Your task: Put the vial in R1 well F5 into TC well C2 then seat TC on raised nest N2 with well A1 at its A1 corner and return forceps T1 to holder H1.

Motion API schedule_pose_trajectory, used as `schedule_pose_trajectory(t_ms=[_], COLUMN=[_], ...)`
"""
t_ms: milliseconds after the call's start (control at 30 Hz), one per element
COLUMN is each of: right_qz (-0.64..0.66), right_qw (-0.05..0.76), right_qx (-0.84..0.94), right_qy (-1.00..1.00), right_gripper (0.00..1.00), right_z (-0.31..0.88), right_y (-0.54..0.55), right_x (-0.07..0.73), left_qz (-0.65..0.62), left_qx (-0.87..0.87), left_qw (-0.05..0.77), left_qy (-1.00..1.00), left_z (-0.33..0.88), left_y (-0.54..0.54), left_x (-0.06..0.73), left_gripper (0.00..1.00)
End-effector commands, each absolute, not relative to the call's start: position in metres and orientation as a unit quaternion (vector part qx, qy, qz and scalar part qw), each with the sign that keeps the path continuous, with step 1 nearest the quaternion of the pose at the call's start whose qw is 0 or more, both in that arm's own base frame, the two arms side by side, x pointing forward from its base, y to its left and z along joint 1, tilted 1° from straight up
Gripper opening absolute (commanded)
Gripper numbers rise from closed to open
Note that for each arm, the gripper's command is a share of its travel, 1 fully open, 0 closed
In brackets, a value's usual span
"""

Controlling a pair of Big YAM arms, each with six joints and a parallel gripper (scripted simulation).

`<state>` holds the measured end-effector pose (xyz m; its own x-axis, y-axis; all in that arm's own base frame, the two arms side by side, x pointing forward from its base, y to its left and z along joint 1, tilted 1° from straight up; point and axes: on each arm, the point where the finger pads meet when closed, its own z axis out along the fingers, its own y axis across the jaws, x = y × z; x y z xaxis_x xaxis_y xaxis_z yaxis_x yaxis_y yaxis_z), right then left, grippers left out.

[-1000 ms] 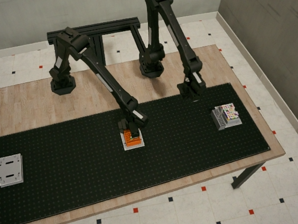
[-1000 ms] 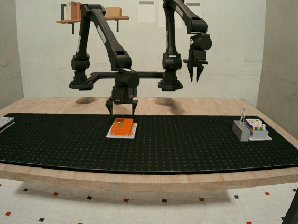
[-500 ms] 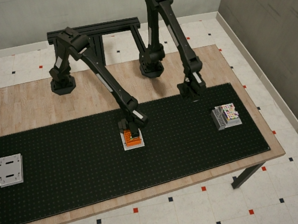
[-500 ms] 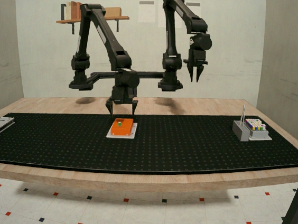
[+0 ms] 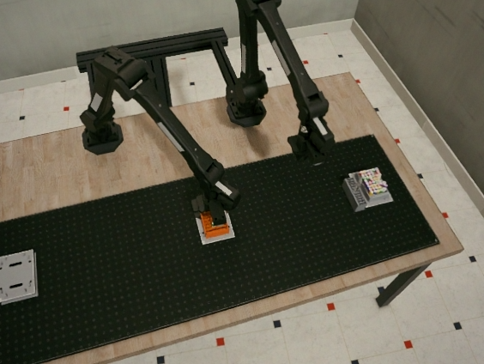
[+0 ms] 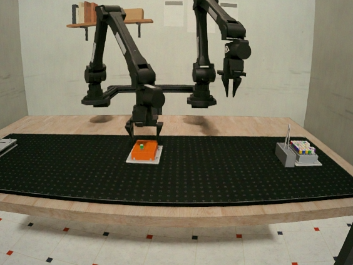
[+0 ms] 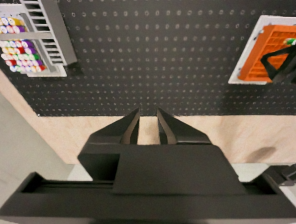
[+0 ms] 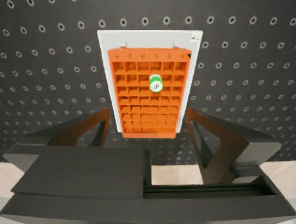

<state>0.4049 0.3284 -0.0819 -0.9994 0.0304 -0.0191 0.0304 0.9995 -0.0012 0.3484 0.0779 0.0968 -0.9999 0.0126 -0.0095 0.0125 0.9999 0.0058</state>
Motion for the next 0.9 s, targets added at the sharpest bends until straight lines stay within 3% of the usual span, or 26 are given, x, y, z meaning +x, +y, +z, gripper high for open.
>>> schedule_pose_trajectory(t_ms=[0, 867], right_qz=[-0.005, 0.001], right_qw=[0.006, 0.014], right_qx=[0.019, 0.017], right_qy=[1.000, 1.000], right_gripper=[1.00, 1.00], right_z=[-0.101, -0.121], right_y=[0.323, 0.328], right_x=[0.405, 0.415], left_qz=[0.008, 0.008], left_qx=[0.000, 0.000], left_qw=[0.022, 0.022], left_qy=[1.000, 1.000], left_z=[0.109, 0.109], left_y=[0.082, 0.082], left_x=[0.361, 0.361], left_gripper=[0.24, 0.24])
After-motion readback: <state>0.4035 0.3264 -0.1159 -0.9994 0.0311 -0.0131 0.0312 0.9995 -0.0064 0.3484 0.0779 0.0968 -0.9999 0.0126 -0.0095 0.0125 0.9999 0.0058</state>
